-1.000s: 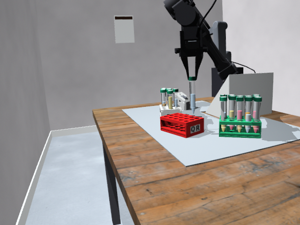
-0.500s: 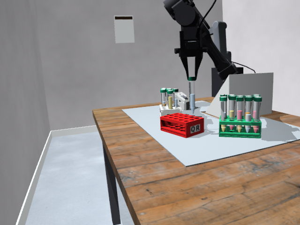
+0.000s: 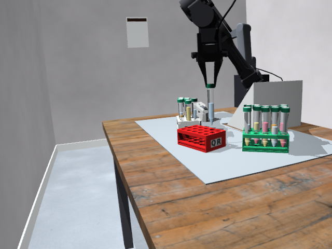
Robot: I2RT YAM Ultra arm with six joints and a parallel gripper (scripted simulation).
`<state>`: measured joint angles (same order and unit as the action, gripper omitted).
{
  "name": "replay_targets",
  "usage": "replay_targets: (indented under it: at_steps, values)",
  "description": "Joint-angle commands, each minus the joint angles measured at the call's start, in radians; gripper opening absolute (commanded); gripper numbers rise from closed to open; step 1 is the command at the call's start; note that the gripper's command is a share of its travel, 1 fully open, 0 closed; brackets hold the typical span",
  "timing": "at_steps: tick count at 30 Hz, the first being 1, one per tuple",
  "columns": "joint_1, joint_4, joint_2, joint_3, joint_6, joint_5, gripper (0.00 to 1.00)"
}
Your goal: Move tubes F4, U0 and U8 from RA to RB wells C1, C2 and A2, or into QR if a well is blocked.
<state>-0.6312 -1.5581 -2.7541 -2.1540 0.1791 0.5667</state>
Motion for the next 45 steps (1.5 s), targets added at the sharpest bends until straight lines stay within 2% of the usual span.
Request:
replay_targets:
  at_steps: [1,37,40,41,45]
  values:
    - [-0.017,-0.013,0.011,-0.015,0.007,0.004,0.0]
    - [-0.017,-0.013,0.011,-0.015,0.007,0.004,0.0]
    - [-0.015,-0.013,0.043,-0.004,0.006,0.005,0.0]
    - [-0.014,-0.013,0.041,0.033,0.006,0.005,0.0]
    - [-0.011,-0.013,0.044,0.011,0.005,0.006,0.0]
